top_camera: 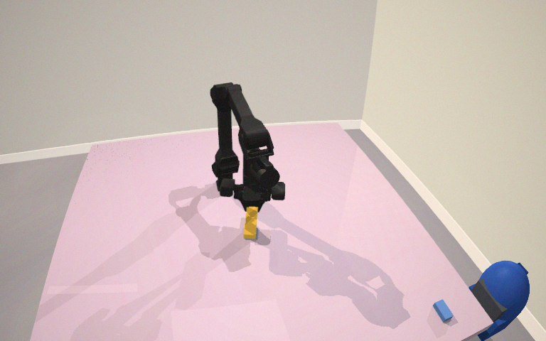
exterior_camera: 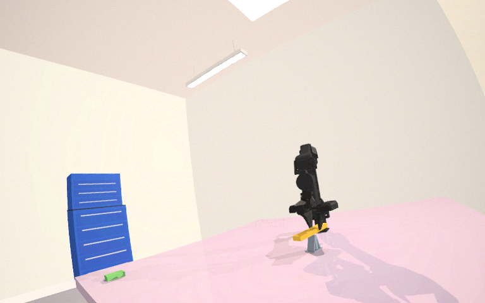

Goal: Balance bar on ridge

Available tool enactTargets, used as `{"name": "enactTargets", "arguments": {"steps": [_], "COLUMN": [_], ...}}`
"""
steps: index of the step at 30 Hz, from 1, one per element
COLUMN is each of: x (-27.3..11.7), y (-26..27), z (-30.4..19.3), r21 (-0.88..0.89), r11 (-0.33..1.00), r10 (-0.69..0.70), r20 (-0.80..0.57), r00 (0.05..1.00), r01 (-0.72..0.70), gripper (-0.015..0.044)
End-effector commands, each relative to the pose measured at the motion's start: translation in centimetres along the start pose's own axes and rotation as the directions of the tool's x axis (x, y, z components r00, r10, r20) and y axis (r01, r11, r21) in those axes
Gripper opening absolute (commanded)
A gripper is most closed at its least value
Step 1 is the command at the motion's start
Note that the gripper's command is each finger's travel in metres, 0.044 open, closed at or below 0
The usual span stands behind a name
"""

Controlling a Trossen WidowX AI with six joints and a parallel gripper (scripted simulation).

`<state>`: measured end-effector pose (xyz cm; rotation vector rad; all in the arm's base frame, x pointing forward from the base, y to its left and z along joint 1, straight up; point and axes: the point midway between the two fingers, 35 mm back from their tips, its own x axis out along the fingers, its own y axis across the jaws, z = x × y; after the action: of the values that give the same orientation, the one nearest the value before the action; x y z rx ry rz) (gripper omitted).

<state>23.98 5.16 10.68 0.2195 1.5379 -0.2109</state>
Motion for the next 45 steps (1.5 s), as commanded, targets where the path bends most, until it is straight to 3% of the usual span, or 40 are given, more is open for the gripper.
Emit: {"name": "enactTargets", "arguments": {"steps": [1, 18, 28, 32, 40, 45], "x": [0.0, 0.0, 0.0, -0.7, -9.3, -10.0], "y": [0.0, 0.0, 0.0, 0.1, 0.1, 0.0], "z": [0.0, 0.0, 0.0, 0.1, 0.1, 0.0], "r21": [0.000, 0.000, 0.000, 0.000, 0.000, 0.000], "r11": [1.000, 1.000, 1.000, 1.000, 1.000, 1.000], "r10": [0.000, 0.000, 0.000, 0.000, 0.000, 0.000], "r20": [0.000, 0.000, 0.000, 0.000, 0.000, 0.000], "r00": [1.000, 1.000, 1.000, 1.000, 1.000, 1.000], "r01": [0.000, 0.000, 0.000, 0.000, 0.000, 0.000], "gripper": [0.0172, 0.0185, 0.0440, 0.0440, 0.0440, 0.0440]}}
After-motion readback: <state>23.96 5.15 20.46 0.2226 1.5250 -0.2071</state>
